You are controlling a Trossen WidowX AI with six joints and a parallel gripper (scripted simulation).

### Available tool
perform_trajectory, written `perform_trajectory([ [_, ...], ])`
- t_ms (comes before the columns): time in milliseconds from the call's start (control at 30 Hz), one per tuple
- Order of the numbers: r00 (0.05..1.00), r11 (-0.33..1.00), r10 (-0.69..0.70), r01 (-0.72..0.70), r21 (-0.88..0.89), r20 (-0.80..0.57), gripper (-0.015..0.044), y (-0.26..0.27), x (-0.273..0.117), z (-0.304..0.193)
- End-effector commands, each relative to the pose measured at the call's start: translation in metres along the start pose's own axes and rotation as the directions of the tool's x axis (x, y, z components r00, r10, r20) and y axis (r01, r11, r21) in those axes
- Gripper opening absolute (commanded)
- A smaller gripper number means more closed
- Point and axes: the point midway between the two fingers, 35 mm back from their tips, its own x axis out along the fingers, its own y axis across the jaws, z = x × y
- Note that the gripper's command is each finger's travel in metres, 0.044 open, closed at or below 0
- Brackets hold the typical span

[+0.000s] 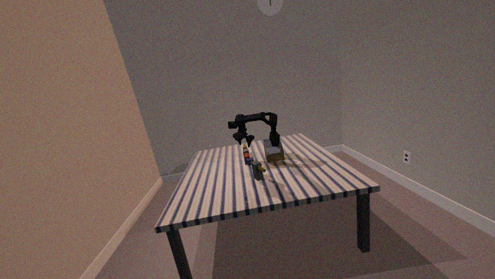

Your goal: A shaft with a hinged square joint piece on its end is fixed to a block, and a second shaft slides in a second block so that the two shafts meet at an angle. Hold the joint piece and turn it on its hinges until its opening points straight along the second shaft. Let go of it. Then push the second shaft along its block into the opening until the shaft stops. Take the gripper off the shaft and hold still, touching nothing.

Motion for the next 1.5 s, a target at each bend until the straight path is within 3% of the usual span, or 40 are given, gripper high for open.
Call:
perform_trajectory([
  [0, 1.0, 0.991, 0.009, -0.012, 0.131, 0.021, 0.044, 0.0, -0.016, -0.001],
  [167, 0.999, 0.957, 0.016, -0.028, 0.29, 0.045, 0.044, 0.0, -0.035, -0.005],
  [433, 0.998, 0.935, 0.026, -0.041, 0.353, 0.049, 0.044, -0.006, -0.034, -0.01],
  [833, 0.993, 0.734, 0.101, -0.12, 0.668, 0.067, 0.044, -0.045, 0.002, -0.051],
  [1067, 0.992, 0.709, 0.104, -0.121, 0.695, 0.066, 0.044, -0.047, 0.004, -0.054],
  [1467, 0.996, 0.472, 0.079, -0.068, 0.879, 0.034, 0.044, -0.045, 0.009, -0.052],
])
